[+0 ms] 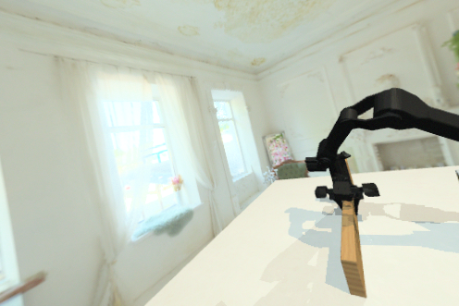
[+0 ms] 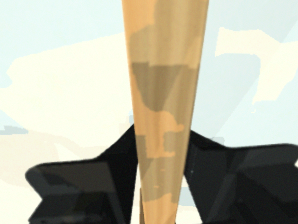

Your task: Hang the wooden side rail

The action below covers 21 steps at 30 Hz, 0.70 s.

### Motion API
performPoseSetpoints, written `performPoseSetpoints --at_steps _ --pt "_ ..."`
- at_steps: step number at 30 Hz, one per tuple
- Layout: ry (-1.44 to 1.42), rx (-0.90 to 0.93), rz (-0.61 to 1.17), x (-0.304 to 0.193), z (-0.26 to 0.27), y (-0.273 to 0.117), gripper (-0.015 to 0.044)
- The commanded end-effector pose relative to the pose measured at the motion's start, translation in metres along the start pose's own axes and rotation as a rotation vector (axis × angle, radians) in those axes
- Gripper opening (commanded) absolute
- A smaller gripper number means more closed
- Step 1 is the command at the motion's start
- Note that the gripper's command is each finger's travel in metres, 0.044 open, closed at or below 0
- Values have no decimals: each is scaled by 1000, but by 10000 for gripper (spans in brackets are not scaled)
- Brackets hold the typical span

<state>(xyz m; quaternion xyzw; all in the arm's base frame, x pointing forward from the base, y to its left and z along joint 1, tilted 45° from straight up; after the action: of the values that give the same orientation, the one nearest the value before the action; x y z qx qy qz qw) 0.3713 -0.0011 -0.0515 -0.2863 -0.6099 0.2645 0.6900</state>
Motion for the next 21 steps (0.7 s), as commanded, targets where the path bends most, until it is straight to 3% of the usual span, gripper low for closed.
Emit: performPoseSetpoints --at_steps 1,21 --pt "0 0 0 0 0 0 0" --pt "-9 -8 -3 0 0 -3 0"
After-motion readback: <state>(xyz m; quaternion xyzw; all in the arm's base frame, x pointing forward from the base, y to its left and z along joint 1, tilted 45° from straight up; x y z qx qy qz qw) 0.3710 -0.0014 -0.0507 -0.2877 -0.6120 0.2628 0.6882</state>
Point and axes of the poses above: the point midway between the two fingers, 35 mm back from their tips, its own y axis out along the fingers, its own z axis across the jaws, x = y × z, the point moved 4 cm from there along -y, back along the fingers, and after that the axes turned 10 degrees about y, right-handed, at the moved point
